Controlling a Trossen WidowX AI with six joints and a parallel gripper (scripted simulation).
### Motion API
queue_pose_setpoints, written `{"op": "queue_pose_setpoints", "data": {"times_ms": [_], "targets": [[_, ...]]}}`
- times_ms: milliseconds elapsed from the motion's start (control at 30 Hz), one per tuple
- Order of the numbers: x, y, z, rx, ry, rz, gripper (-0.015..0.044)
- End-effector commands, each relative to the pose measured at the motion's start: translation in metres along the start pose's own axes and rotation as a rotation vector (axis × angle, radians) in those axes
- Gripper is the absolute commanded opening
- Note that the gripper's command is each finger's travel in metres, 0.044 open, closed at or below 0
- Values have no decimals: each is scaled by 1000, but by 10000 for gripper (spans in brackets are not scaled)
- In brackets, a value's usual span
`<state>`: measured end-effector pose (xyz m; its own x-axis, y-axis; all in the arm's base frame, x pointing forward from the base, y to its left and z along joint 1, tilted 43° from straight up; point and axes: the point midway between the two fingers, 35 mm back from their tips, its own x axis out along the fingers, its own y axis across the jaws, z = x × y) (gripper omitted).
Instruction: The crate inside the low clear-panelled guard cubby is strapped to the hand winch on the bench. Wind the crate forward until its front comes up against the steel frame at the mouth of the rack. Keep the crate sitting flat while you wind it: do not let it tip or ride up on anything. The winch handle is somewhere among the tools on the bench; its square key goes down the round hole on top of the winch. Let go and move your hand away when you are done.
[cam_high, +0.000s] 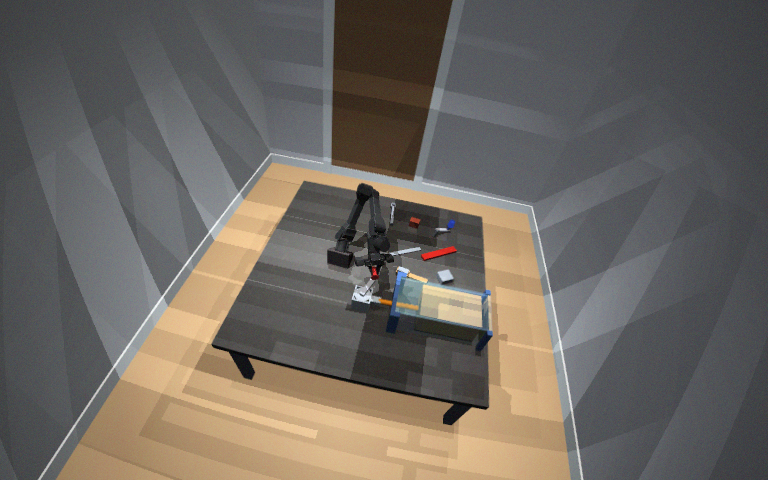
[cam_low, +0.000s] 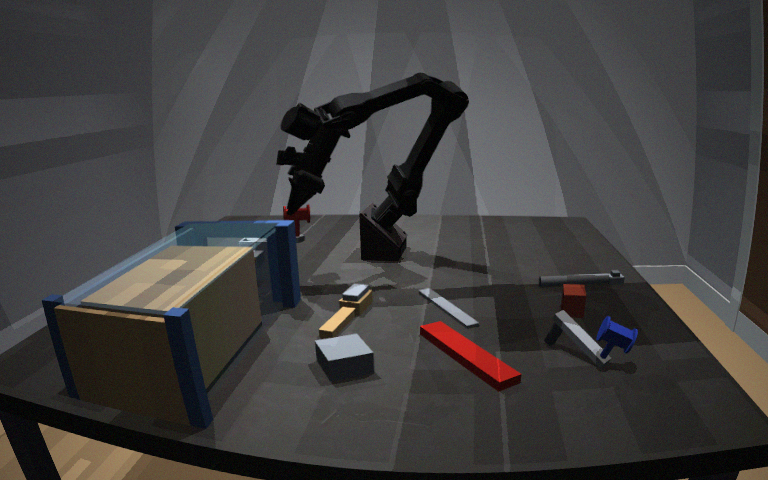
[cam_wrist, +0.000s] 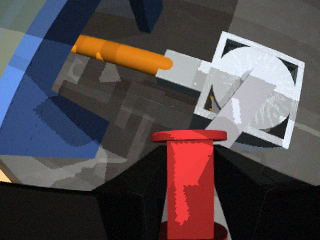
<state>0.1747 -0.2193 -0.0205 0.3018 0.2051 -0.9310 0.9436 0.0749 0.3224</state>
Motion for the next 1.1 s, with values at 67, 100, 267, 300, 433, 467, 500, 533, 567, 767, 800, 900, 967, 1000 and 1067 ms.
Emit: {"op": "queue_pose_setpoints", "data": {"times_ms": [67,100,267,300,433,467,500,533,567,767,800,900,967,1000,1067], "targets": [[7,-24,-19,34,57,-51,0],[7,-26,-19,34,57,-51,0],[6,-31,-21,34,57,-51,0],[6,-32,-21,34,57,-52,0],[5,-36,-22,34,57,-52,0],[5,-37,-23,34,57,-52,0],[5,-38,-23,34,57,-52,0],[4,-39,-23,34,57,-52,0],[4,-41,-23,34,57,-52,0],[3,-47,-24,34,57,-53,0],[3,-48,-24,34,57,-53,0],[3,-52,-25,34,57,-53,0],[3,-54,-25,34,57,-53,0],[3,-55,-25,34,57,-53,0],[3,-57,-25,35,57,-53,0]]}}
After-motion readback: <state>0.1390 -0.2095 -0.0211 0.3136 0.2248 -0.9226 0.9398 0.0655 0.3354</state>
